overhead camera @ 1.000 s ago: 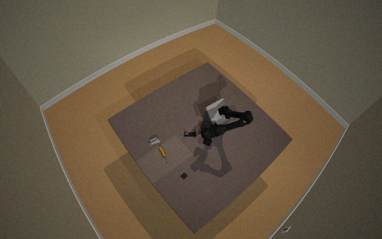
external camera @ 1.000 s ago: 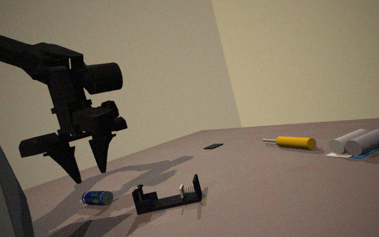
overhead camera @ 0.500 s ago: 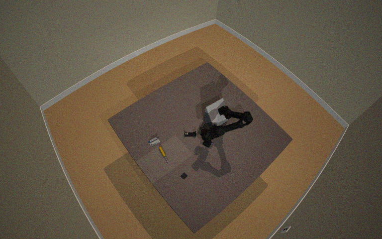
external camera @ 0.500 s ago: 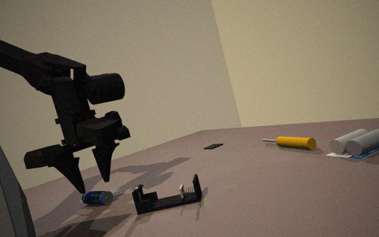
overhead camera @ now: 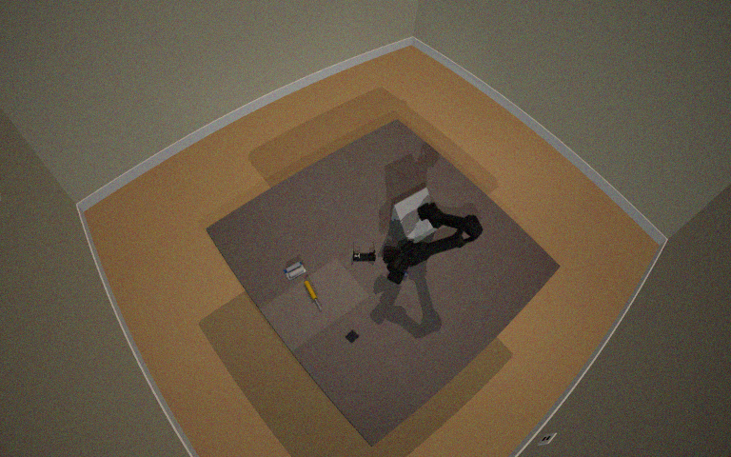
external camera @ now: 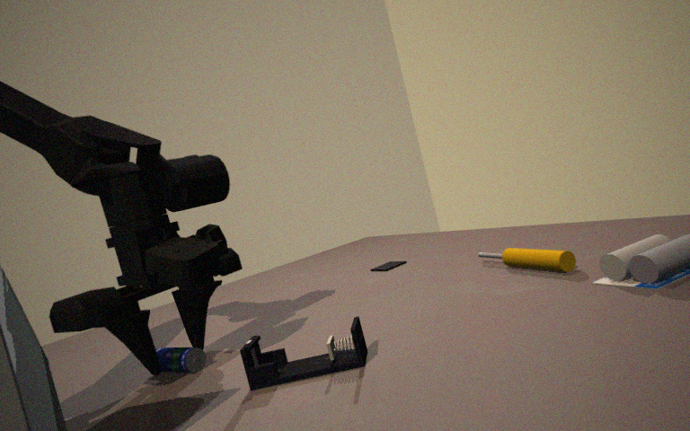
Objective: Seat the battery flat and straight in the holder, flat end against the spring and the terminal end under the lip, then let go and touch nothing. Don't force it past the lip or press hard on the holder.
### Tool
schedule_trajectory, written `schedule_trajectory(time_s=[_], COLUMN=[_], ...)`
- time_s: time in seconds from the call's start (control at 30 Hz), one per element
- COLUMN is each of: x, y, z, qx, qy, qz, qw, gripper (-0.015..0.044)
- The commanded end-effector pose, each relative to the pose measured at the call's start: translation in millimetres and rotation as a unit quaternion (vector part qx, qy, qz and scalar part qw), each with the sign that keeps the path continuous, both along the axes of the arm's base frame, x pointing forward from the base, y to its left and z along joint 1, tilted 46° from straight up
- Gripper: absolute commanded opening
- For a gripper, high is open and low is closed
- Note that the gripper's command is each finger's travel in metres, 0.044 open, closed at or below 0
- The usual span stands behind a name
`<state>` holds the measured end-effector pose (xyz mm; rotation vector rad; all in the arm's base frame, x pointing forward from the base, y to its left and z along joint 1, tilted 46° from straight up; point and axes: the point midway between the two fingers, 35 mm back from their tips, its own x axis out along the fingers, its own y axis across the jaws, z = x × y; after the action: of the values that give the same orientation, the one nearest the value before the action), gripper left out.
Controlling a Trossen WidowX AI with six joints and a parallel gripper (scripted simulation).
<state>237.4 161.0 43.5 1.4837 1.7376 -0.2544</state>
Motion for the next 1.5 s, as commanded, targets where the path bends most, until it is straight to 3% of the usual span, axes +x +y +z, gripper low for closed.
schedule_trajectory(time_s=[0.0,0.17,0.33,0.97,1.47], x=[-1.1,-1.1,-1.1,-2.0,40.7], y=[2.6,2.6,2.6,-33.9,-74.8], z=[-5.2,-5.2,-5.2,29.1,2.4], qx=[-0.002,-0.002,-0.002,-0.003,-0.020], qy=[0.004,0.004,0.004,0.004,-0.066], qz=[-0.002,-0.002,-0.002,-0.002,0.059], qw=[1.000,1.000,1.000,1.000,0.996], gripper=[0.0245,0.0114,0.0082,0.0082,0.0082])
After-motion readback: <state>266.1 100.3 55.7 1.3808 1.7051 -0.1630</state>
